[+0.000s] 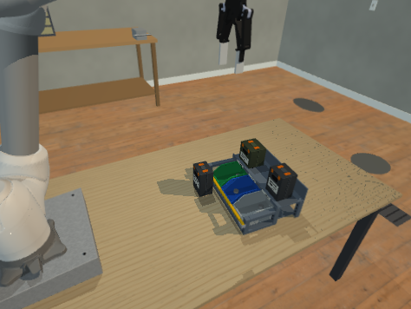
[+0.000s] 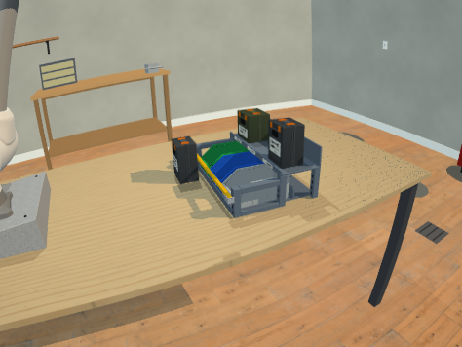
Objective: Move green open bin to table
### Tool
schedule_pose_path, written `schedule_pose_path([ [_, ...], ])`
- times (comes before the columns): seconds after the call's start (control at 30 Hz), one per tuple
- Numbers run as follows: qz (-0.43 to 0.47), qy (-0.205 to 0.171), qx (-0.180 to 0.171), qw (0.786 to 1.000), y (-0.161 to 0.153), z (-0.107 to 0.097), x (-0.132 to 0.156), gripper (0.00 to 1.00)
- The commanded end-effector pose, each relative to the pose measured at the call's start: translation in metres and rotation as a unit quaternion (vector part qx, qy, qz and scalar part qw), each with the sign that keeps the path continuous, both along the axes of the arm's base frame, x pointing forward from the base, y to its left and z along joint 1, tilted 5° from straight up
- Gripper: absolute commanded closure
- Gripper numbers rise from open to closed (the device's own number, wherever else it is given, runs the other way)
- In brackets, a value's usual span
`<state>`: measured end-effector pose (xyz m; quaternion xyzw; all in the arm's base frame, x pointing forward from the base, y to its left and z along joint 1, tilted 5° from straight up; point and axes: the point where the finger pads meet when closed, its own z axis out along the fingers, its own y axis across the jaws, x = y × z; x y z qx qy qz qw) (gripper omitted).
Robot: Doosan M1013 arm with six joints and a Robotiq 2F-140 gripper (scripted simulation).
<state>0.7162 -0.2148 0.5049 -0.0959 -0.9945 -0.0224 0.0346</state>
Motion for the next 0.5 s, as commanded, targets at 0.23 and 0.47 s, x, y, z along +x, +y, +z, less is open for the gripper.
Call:
schedule_pose_path([
  [0.23,0.0,0.0,0.0,1.0,-0.0002,0.0,-0.0004,0.43],
  [0.47,0.0,0.0,0.0,1.0,-0.0023,-0.0043,-0.0019,0.43],
])
